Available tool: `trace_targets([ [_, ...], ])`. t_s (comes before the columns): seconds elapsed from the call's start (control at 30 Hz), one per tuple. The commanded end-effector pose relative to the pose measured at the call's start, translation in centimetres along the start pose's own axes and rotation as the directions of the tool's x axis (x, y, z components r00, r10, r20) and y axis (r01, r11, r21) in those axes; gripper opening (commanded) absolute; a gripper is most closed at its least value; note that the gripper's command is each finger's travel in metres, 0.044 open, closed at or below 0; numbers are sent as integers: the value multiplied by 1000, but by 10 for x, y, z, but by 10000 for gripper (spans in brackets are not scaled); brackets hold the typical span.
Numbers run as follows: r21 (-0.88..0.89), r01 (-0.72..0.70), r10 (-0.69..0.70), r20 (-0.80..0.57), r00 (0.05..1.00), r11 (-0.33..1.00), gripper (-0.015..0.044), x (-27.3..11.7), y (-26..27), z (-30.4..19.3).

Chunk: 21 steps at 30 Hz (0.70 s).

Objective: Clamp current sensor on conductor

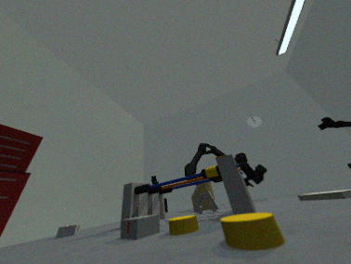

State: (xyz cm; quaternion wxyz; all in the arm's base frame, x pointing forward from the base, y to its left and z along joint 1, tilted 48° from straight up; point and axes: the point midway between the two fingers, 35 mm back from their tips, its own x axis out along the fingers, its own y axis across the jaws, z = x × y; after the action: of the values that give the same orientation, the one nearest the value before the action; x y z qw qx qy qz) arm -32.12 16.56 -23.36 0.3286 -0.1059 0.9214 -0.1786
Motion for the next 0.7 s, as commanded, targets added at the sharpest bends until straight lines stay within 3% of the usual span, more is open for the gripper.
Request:
trace_targets([
  [0.0,-5,-6,6,-3,1000,1000,426,-2,2,-1],
  [0.13,-103,-141,136,-55,989,985,440,-39,40,-27],
  [0.37,-254,-404,379,-142,914,879,440,-137,103,-64],
  [0.67,-422,-672,675,-170,718,608,440,-282,153,-75],
])
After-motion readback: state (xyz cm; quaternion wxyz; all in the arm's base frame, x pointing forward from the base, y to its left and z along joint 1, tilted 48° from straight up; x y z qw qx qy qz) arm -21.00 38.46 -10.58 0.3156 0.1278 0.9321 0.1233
